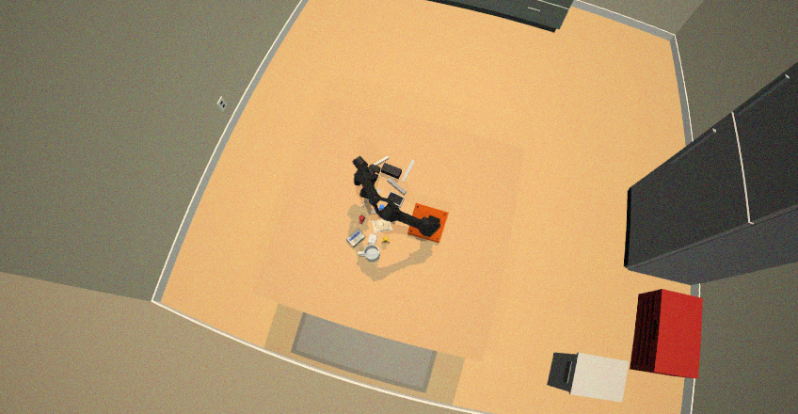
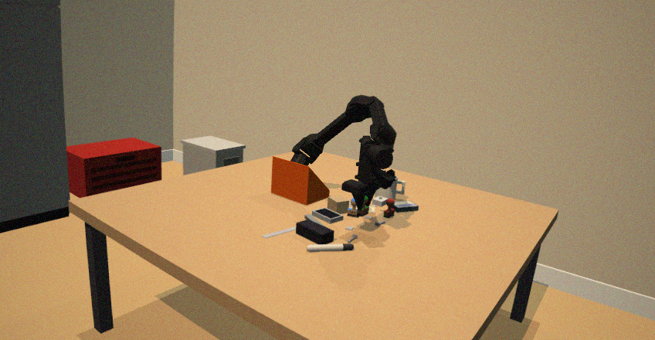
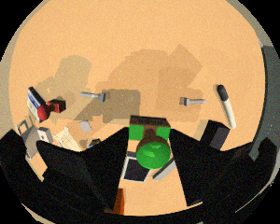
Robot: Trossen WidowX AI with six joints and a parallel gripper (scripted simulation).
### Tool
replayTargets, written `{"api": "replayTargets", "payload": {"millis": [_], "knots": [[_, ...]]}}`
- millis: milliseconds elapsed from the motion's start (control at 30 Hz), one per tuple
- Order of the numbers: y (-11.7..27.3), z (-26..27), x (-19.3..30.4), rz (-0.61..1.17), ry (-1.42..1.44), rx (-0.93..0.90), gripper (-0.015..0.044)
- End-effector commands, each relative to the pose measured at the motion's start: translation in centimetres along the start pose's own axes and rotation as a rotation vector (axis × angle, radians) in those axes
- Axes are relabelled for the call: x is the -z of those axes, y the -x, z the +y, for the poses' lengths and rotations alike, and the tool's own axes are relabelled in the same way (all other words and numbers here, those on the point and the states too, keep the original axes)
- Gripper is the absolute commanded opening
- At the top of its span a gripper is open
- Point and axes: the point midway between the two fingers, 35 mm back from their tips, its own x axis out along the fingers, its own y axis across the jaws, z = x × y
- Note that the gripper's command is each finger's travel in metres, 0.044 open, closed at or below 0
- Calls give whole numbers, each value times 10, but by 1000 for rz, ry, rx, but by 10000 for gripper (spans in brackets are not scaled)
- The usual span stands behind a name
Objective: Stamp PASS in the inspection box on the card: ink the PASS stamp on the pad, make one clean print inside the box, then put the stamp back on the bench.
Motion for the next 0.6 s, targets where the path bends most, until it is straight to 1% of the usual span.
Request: {"api": "replayTargets", "payload": {"millis": [0, 567], "knots": [[4, 0, -1, -3, 7, 5, 0], [13, 0, -1, -2, 7, 5, 0]]}}
